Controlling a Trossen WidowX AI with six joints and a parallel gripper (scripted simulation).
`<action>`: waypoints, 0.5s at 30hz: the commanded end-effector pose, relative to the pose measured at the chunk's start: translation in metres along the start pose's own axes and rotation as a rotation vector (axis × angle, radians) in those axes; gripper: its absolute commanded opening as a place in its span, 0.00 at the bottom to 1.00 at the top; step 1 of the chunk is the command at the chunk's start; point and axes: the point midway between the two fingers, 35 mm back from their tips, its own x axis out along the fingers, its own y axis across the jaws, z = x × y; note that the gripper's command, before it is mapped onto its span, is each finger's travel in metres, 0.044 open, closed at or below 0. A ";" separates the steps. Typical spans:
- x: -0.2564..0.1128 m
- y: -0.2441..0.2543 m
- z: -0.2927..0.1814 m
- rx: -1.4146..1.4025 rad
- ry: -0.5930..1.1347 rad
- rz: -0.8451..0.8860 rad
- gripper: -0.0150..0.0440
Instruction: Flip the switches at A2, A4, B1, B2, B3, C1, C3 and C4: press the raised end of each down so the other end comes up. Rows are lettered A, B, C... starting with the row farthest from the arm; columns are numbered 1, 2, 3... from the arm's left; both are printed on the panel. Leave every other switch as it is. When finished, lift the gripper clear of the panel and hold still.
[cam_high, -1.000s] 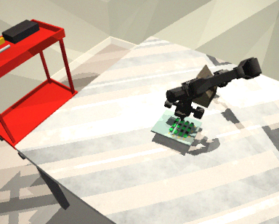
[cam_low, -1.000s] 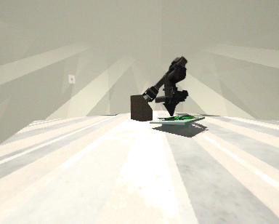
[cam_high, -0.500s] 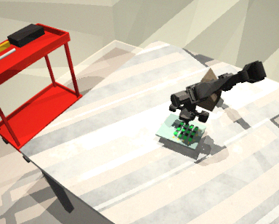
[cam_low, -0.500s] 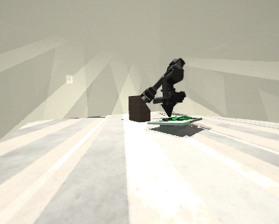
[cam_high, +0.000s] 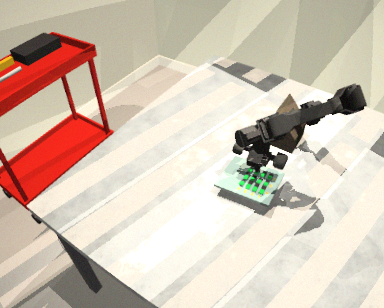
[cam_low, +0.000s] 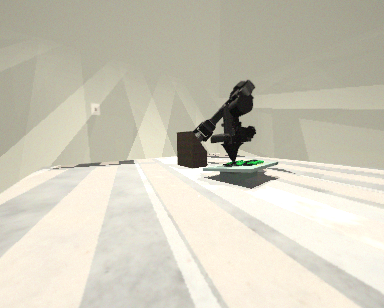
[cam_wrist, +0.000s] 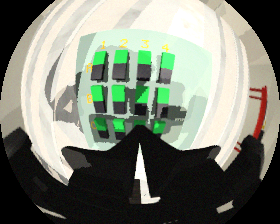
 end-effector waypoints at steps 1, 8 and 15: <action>0.001 0.000 0.001 0.004 -0.004 0.003 0.25; 0.002 0.000 0.001 0.004 -0.004 0.003 0.25; 0.003 0.000 0.001 0.004 -0.004 0.003 0.25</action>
